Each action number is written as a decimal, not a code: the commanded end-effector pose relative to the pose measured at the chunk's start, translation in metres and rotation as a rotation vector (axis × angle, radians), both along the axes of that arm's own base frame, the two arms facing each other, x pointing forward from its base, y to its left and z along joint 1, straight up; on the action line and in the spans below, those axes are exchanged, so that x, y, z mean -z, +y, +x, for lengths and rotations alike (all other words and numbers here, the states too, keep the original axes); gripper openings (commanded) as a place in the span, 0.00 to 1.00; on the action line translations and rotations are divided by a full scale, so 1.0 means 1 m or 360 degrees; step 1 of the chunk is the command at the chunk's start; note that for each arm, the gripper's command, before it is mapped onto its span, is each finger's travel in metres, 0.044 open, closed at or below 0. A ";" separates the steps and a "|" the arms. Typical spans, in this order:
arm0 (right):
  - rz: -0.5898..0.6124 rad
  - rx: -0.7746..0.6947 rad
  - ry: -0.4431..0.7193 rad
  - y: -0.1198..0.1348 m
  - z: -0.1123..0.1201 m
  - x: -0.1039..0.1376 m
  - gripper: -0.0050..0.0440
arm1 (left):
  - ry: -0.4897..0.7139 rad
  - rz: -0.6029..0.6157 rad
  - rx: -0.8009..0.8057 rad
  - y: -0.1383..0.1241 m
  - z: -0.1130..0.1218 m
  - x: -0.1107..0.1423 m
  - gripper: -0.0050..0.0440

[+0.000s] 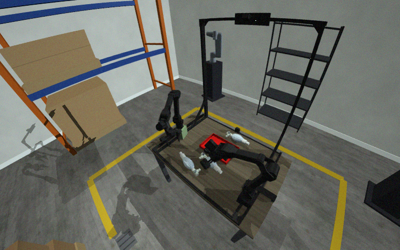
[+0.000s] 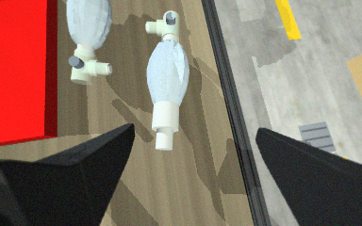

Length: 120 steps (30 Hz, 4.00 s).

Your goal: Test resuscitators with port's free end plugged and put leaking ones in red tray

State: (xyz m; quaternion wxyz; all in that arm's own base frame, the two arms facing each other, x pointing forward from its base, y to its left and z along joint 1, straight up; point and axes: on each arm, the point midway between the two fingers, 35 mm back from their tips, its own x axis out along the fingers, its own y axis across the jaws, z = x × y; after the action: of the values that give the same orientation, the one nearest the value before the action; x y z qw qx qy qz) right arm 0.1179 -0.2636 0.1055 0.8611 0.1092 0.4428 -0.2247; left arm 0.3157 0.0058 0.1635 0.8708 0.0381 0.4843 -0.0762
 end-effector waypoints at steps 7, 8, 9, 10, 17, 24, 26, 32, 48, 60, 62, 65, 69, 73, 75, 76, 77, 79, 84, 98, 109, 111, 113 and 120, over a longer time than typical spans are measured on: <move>0.0002 -0.0001 0.0002 0.000 0.000 0.000 0.94 | -0.0017 0.0001 -0.0030 -0.071 0.065 -0.001 1.00; 0.0002 -0.0001 0.0002 0.000 0.000 0.000 0.94 | -0.0017 0.0001 -0.0030 -0.071 0.065 -0.001 1.00; 0.0002 -0.0001 0.0002 0.000 0.000 0.000 0.94 | -0.0017 0.0001 -0.0030 -0.071 0.065 -0.001 1.00; 0.0002 -0.0001 0.0002 0.000 0.000 0.000 0.94 | -0.0017 0.0001 -0.0030 -0.071 0.065 -0.001 1.00; -0.0004 -0.0003 0.0001 0.000 0.000 0.000 0.94 | -0.0033 -0.0007 -0.0034 -0.119 0.088 0.006 1.00; -0.0004 -0.0003 0.0001 0.000 0.000 0.000 0.94 | -0.0084 -0.0034 -0.0062 -0.188 0.109 0.016 1.00; -0.0004 -0.0003 0.0001 0.000 0.000 0.000 0.94 | -0.0084 -0.0034 -0.0062 -0.188 0.109 0.016 1.00; -0.0004 -0.0002 0.0002 0.000 0.000 0.000 0.94 | -0.0096 -0.0041 -0.0050 -0.222 0.109 0.025 1.00; -0.0006 -0.0001 0.0000 0.000 0.000 -0.001 0.94 | -0.0187 -0.0127 -0.0067 -0.343 0.095 0.057 1.00; -0.0006 -0.0001 0.0000 0.000 0.000 -0.001 0.94 | -0.0301 -0.0287 -0.0121 -0.448 0.059 0.087 1.00; -0.0006 -0.0001 0.0000 0.000 0.000 -0.001 0.94 | -0.0301 -0.0287 -0.0121 -0.448 0.059 0.087 1.00; -0.0005 -0.0001 0.0000 0.000 0.000 -0.001 0.94 | -0.0285 -0.0273 -0.0088 -0.454 0.048 0.093 1.00; -0.0005 -0.0001 0.0000 0.000 0.000 -0.001 0.94 | -0.0304 -0.0302 -0.0108 -0.463 0.046 0.094 1.00; -0.0005 -0.0001 0.0000 0.000 0.000 -0.001 0.94 | -0.0323 -0.0331 -0.0129 -0.471 0.044 0.096 1.00; -0.0005 -0.0001 0.0000 0.000 0.000 -0.001 0.94 | -0.0328 -0.0338 -0.0134 -0.474 0.044 0.097 1.00; -0.0005 -0.0001 0.0000 0.000 0.000 -0.001 0.94 | -0.0328 -0.0338 -0.0134 -0.474 0.044 0.097 1.00; -0.0005 -0.0001 0.0000 0.000 0.000 -0.001 0.94 | -0.0328 -0.0338 -0.0134 -0.474 0.044 0.097 1.00; -0.0005 -0.0001 0.0000 0.000 0.000 -0.001 0.94 | -0.0328 -0.0338 -0.0134 -0.474 0.044 0.097 1.00; 0.0067 -0.0029 0.0057 -0.001 0.040 0.004 0.94 | -0.0321 -0.0333 -0.0120 -0.472 0.042 0.095 1.00; 0.0145 -0.0081 0.0166 0.021 0.125 0.016 0.94 | -0.0324 -0.0332 -0.0122 -0.472 0.042 0.095 1.00; 0.0135 -0.0102 0.0244 0.080 0.223 0.032 0.94 | -0.0324 -0.0332 -0.0122 -0.472 0.042 0.095 1.00; 0.0135 -0.0102 0.0244 0.080 0.223 0.032 0.94 | -0.0324 -0.0332 -0.0122 -0.472 0.042 0.095 1.00; 0.0135 -0.0102 0.0244 0.080 0.223 0.032 0.94 | -0.0324 -0.0332 -0.0122 -0.472 0.042 0.095 1.00; 0.0101 -0.0128 0.0250 0.132 0.267 0.042 0.94 | -0.0323 -0.0335 -0.0119 -0.473 0.042 0.095 1.00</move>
State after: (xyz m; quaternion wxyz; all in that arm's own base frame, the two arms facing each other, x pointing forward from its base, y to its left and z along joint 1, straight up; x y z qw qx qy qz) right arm 0.3653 -0.1570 0.0719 0.8281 0.1068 0.5165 -0.1900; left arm 0.3576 -0.4667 0.0681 0.9164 -0.0631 0.3851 -0.0896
